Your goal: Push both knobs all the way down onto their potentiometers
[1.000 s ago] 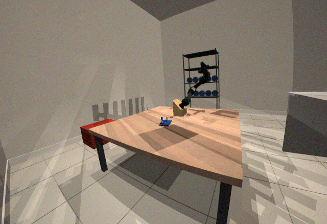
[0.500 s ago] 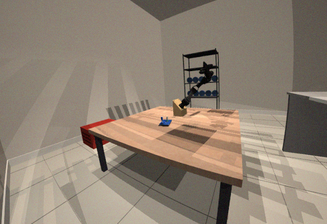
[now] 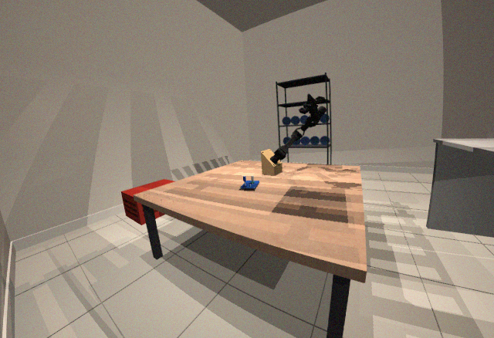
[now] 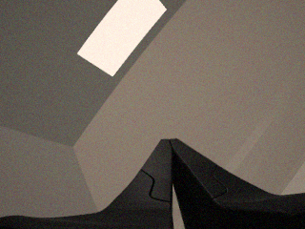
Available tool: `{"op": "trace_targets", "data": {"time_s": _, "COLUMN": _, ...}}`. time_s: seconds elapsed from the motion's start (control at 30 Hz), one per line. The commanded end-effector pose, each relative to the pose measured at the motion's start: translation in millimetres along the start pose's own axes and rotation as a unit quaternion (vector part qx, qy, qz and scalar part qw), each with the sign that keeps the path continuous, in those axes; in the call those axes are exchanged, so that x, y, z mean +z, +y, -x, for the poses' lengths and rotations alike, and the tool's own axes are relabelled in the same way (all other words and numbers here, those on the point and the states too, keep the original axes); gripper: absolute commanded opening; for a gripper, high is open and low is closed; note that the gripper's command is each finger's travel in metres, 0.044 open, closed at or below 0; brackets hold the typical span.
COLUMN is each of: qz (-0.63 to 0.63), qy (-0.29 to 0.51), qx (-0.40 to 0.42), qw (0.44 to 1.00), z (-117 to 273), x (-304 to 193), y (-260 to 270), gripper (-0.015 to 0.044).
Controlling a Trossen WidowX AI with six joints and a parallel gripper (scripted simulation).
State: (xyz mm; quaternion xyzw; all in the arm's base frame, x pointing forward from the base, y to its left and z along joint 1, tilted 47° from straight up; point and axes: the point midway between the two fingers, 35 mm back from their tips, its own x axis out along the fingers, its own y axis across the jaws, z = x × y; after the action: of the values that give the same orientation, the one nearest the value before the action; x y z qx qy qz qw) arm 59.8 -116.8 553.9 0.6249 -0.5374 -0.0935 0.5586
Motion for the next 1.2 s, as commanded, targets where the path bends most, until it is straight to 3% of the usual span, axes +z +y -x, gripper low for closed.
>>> {"op": "trace_targets", "data": {"time_s": 0.0, "qz": 0.019, "qy": 0.022, "qx": -0.007, "qw": 1.000, "z": -4, "x": -14, "y": -12, "gripper": 0.0000}}
{"op": "trace_targets", "data": {"time_s": 0.57, "qz": 0.242, "qy": 0.121, "qx": -0.081, "qw": 0.959, "z": -34, "x": -80, "y": -98, "gripper": 0.0000}}
{"op": "trace_targets", "data": {"time_s": 1.17, "qz": 0.432, "qy": 0.260, "qx": -0.197, "qw": 0.841, "z": -45, "x": -124, "y": -225, "gripper": 0.0000}}
